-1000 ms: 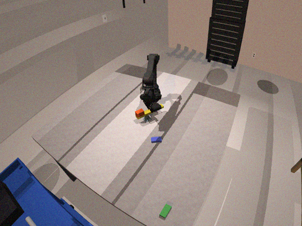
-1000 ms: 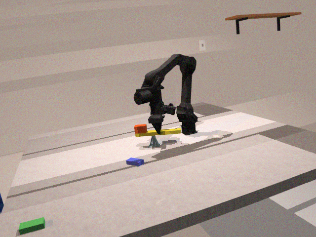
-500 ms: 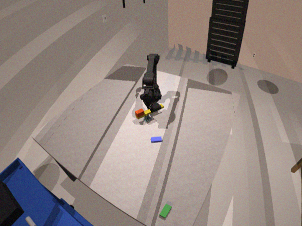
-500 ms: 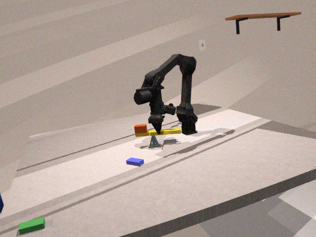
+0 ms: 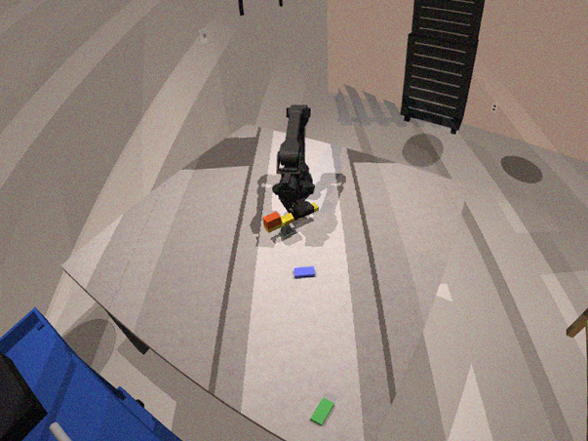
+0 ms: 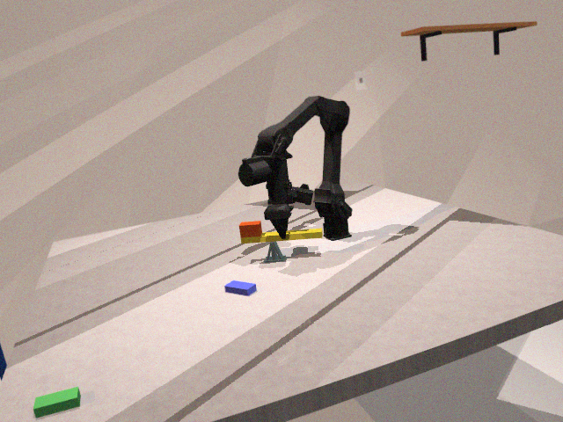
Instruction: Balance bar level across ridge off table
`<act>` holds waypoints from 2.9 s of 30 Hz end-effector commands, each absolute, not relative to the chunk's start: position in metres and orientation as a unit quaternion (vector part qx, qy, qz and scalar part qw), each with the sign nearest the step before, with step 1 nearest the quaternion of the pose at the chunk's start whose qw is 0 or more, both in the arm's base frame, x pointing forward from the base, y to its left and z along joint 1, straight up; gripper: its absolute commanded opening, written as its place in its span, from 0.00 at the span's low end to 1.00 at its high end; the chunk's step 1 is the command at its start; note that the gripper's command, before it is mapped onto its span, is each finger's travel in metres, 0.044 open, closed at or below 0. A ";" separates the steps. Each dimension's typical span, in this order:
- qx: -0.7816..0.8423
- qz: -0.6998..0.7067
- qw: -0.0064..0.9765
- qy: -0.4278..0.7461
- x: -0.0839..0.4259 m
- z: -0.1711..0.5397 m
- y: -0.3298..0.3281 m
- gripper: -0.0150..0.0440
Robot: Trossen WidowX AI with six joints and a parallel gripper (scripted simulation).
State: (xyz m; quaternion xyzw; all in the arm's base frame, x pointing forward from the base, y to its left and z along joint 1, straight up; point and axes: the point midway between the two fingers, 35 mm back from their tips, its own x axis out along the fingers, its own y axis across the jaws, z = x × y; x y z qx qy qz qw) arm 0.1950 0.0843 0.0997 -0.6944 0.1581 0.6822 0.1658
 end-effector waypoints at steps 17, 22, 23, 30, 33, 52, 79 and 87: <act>-0.694 0.684 0.164 0.157 0.195 0.100 0.084 0.25; -0.694 0.684 0.164 0.157 0.195 0.101 0.084 0.25; -0.694 0.683 0.166 0.158 0.195 0.100 0.084 0.25; -0.694 0.683 0.166 0.158 0.195 0.100 0.084 0.25; -0.694 0.683 0.166 0.158 0.195 0.100 0.084 0.25; -0.694 0.683 0.166 0.158 0.195 0.100 0.084 0.25; -0.694 0.683 0.166 0.158 0.195 0.100 0.084 0.54; -0.694 0.683 0.166 0.158 0.195 0.100 0.084 0.54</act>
